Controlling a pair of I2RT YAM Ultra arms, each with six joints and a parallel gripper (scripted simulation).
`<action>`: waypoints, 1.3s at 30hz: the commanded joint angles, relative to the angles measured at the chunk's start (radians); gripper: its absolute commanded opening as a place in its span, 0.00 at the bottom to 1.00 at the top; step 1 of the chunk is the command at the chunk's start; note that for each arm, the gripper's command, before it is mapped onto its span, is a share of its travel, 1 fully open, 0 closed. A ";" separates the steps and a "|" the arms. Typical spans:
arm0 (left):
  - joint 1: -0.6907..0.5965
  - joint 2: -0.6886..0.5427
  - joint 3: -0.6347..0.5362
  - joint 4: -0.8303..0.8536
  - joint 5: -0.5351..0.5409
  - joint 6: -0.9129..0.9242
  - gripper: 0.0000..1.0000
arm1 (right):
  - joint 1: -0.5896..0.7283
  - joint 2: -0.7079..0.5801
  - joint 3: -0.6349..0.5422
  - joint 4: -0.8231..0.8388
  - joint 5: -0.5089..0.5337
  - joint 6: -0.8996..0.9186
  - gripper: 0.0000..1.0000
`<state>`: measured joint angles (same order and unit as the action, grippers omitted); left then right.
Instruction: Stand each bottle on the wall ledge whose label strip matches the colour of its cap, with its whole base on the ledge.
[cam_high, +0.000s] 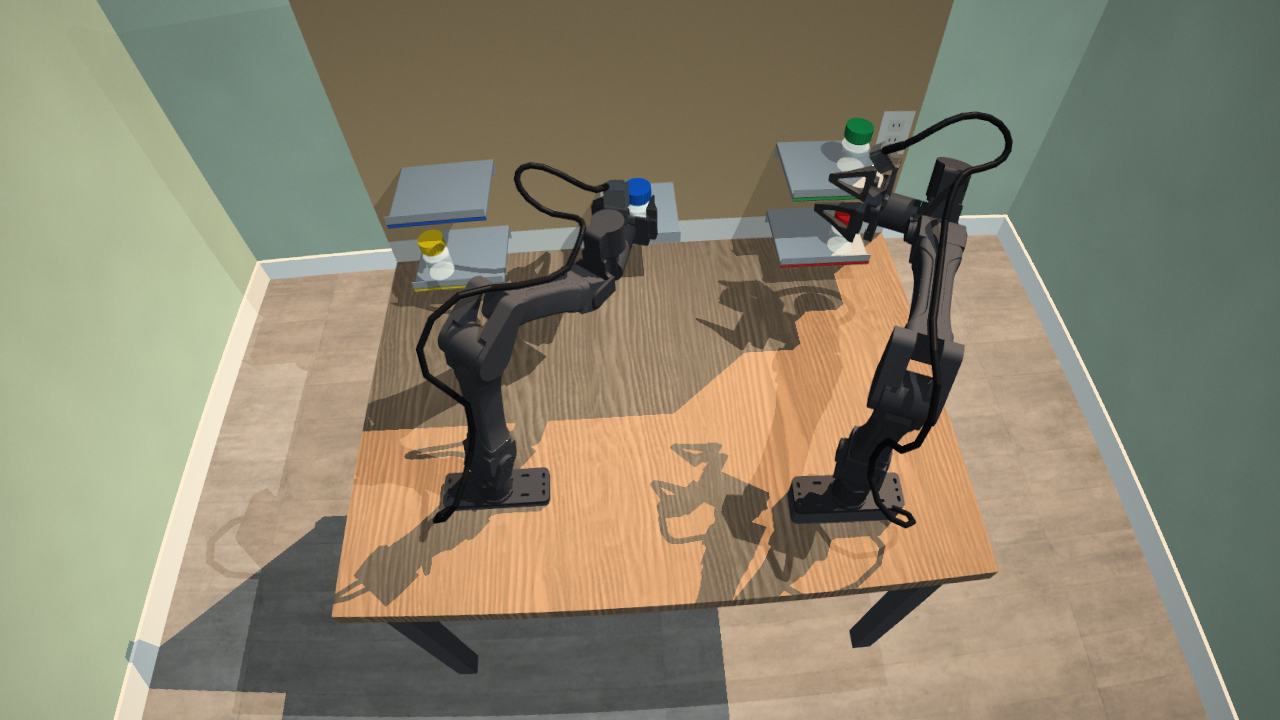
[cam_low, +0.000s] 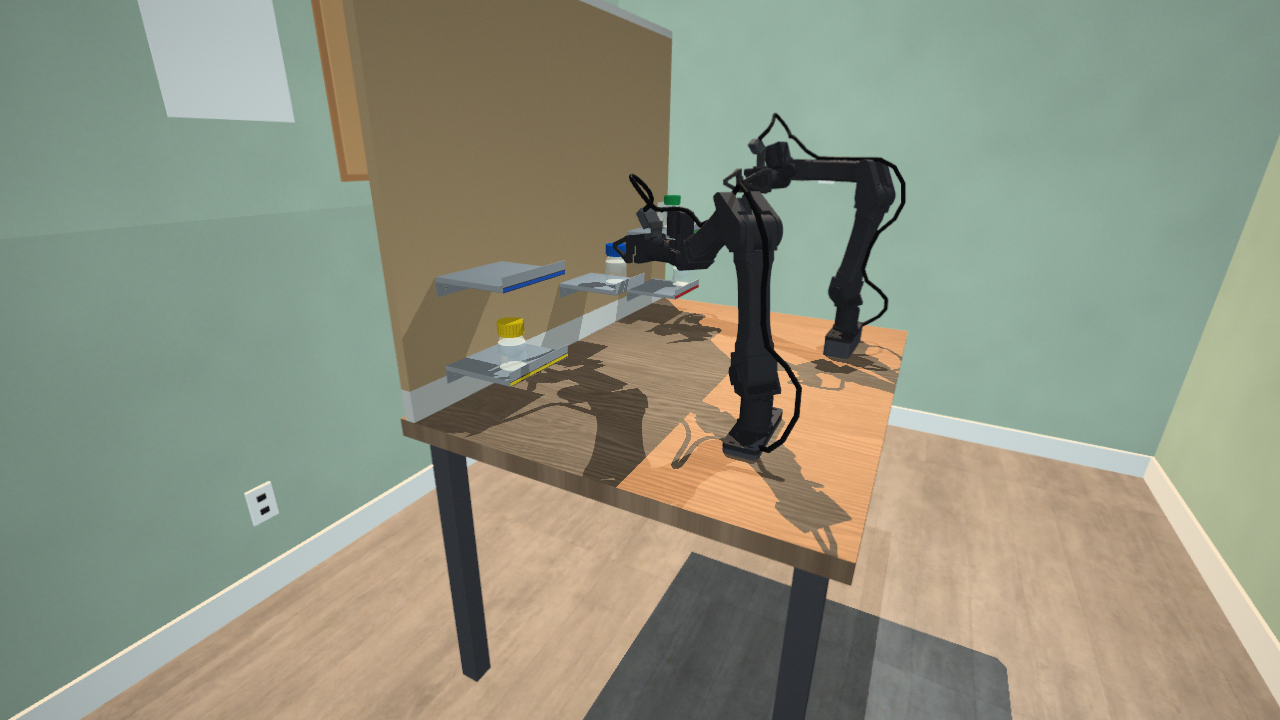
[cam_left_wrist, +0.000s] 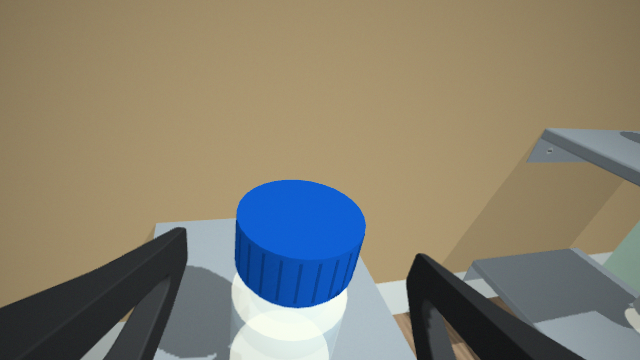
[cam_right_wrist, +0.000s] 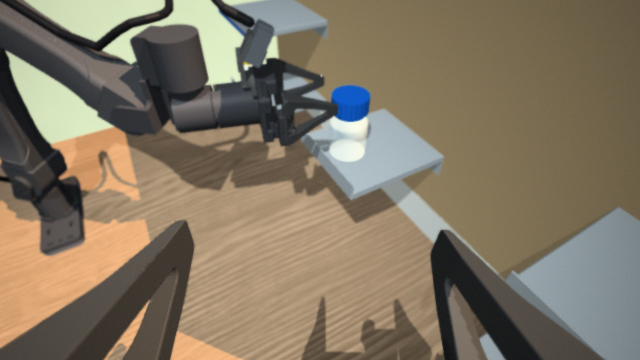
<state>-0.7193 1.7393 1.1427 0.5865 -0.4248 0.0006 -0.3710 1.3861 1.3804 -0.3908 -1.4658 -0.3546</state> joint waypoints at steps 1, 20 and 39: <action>0.017 0.019 0.058 -0.022 0.015 -0.001 0.81 | -0.008 0.008 0.029 -0.031 -0.012 -0.018 0.89; 0.043 0.102 0.164 -0.044 0.041 -0.001 0.81 | -0.008 0.012 0.039 -0.056 -0.012 -0.038 0.89; 0.041 0.108 0.173 -0.037 0.036 0.000 0.68 | -0.003 0.006 0.036 -0.077 -0.012 -0.054 0.89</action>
<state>-0.6842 1.8587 1.2816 0.5426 -0.3889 0.0006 -0.3710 1.3907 1.3926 -0.4492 -1.4658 -0.4000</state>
